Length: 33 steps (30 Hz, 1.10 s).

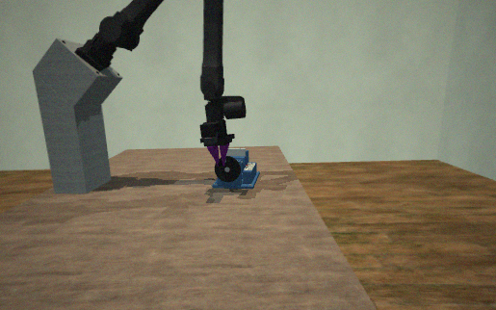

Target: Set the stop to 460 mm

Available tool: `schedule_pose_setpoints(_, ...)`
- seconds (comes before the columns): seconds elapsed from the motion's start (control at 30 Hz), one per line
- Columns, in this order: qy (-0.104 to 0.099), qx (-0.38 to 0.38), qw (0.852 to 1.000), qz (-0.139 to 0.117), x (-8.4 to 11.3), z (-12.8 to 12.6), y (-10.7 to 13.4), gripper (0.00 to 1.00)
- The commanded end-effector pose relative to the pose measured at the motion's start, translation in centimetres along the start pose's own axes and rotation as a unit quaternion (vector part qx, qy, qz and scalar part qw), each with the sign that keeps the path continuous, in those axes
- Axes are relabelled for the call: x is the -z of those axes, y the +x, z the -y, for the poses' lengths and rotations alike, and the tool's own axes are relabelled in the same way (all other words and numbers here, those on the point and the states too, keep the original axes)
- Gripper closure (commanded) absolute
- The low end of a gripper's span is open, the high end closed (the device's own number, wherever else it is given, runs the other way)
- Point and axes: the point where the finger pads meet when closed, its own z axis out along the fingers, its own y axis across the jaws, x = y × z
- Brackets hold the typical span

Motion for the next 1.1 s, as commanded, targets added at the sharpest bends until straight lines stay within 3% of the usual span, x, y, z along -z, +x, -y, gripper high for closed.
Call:
schedule_pose_setpoints(0.0,0.056,-0.007,0.998,-0.001,-0.5,5.8,-0.2,0.94)
schedule_pose_setpoints(0.37,0.046,-0.004,0.999,-0.003,-1.6,5.8,0.3,0.94)
schedule_pose_setpoints(0.73,0.057,-0.004,0.998,-0.004,-2.2,6.5,0.5,0.94)
schedule_pose_setpoints(0.8,0.057,-0.004,0.998,-0.005,-2.7,6.4,0.7,0.94)
schedule_pose_setpoints(0.9,0.037,-0.004,0.999,-0.004,-4.1,4.6,0.6,0.94)
schedule_pose_setpoints(1.07,0.043,-0.004,0.999,-0.004,-5.1,4.8,0.7,0.94)
